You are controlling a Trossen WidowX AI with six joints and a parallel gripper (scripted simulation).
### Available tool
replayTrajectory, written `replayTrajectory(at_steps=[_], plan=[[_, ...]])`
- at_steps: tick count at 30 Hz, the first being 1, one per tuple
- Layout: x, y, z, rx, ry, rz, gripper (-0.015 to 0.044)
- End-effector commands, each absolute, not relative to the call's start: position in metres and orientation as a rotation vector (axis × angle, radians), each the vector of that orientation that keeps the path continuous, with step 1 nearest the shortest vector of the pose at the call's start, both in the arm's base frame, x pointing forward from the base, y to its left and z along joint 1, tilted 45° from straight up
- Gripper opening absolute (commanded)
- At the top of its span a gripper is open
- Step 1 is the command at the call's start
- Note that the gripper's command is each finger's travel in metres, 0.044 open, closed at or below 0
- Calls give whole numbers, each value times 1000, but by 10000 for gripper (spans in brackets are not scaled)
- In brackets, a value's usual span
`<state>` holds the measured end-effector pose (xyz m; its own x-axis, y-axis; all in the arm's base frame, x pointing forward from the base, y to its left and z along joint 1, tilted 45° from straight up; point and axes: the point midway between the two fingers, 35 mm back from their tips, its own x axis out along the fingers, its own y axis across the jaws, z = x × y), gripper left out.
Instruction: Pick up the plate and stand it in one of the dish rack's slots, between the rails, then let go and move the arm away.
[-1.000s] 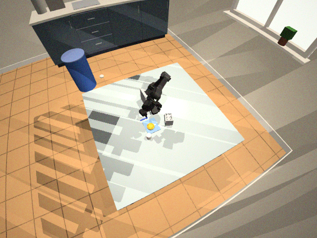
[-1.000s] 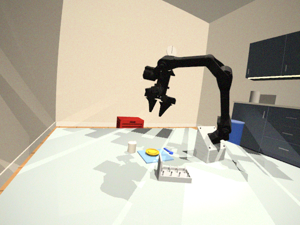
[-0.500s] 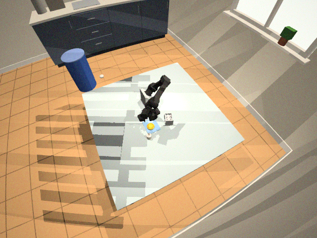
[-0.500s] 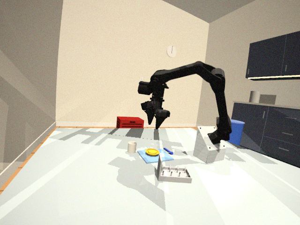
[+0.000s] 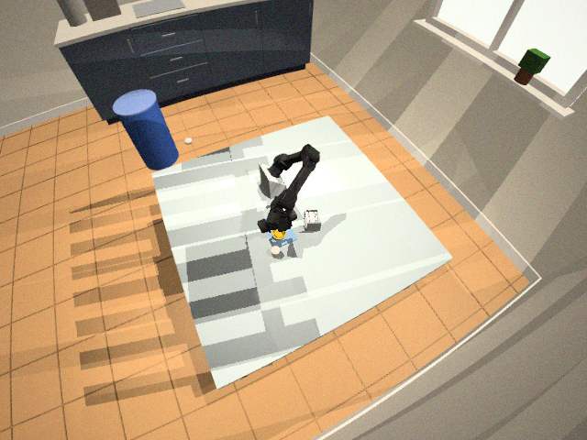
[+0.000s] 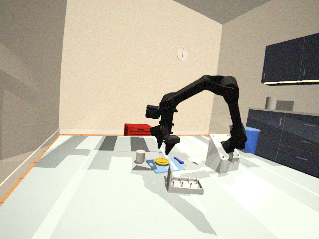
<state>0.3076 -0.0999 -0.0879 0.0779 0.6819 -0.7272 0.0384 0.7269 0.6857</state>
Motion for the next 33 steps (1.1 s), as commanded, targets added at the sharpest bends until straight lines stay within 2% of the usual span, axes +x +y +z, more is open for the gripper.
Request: replayTrajectory(at_steps=[1, 33], plan=[[307, -91, -94, 646, 1435, 540, 400], [312, -56, -126, 648, 1435, 543, 399]])
